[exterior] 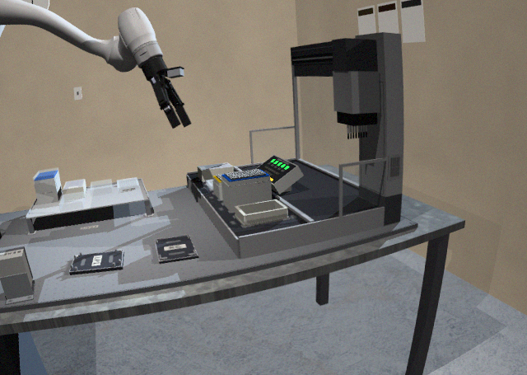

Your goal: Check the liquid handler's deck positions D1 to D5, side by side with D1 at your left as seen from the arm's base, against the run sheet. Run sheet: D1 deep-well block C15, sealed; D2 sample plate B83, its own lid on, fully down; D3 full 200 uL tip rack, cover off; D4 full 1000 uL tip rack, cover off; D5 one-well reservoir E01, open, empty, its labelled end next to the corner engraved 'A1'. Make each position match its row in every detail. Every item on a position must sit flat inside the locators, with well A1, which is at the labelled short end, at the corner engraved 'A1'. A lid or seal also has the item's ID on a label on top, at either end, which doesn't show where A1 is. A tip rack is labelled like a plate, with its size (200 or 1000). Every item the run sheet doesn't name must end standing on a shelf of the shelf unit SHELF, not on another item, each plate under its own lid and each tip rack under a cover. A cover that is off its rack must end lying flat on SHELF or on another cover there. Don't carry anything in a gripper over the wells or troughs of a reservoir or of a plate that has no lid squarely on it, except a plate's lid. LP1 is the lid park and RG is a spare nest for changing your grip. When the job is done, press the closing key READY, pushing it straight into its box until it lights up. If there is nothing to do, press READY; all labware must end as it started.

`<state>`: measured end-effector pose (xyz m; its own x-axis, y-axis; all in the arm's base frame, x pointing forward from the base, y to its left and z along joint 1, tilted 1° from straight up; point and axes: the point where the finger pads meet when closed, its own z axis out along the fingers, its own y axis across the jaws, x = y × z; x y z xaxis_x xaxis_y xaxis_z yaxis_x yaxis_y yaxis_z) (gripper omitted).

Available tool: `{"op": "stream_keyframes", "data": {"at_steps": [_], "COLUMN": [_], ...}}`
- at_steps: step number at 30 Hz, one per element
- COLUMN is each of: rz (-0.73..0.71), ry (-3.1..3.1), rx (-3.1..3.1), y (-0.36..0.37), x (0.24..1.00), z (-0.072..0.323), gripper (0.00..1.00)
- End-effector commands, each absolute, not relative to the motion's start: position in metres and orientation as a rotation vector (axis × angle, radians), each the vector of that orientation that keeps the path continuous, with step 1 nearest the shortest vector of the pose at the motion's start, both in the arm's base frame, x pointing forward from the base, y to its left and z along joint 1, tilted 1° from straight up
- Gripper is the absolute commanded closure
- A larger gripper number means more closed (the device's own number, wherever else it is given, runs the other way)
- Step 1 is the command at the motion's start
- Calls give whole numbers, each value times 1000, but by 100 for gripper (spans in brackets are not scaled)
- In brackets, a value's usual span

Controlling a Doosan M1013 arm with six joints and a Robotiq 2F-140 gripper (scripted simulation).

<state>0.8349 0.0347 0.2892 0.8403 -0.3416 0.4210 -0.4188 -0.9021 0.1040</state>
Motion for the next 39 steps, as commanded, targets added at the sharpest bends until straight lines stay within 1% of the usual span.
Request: {"op": "stream_keyframes", "data": {"at_steps": [1, 4, 19, 21, 32, 39], "rz": [516, 498, 222, 222, 9, 9], "ry": [-510, -491, -191, -191, 40, 11], "rx": [2888, 2902, 3069, 3069, 3154, 3154], "y": [34, 34, 34, 34, 34, 17], "x": [833, 833, 833, 833, 833, 845], "z": [288, 288, 288, 288, 288, 288], "gripper": [21, 21, 21, 21, 21, 21]}}
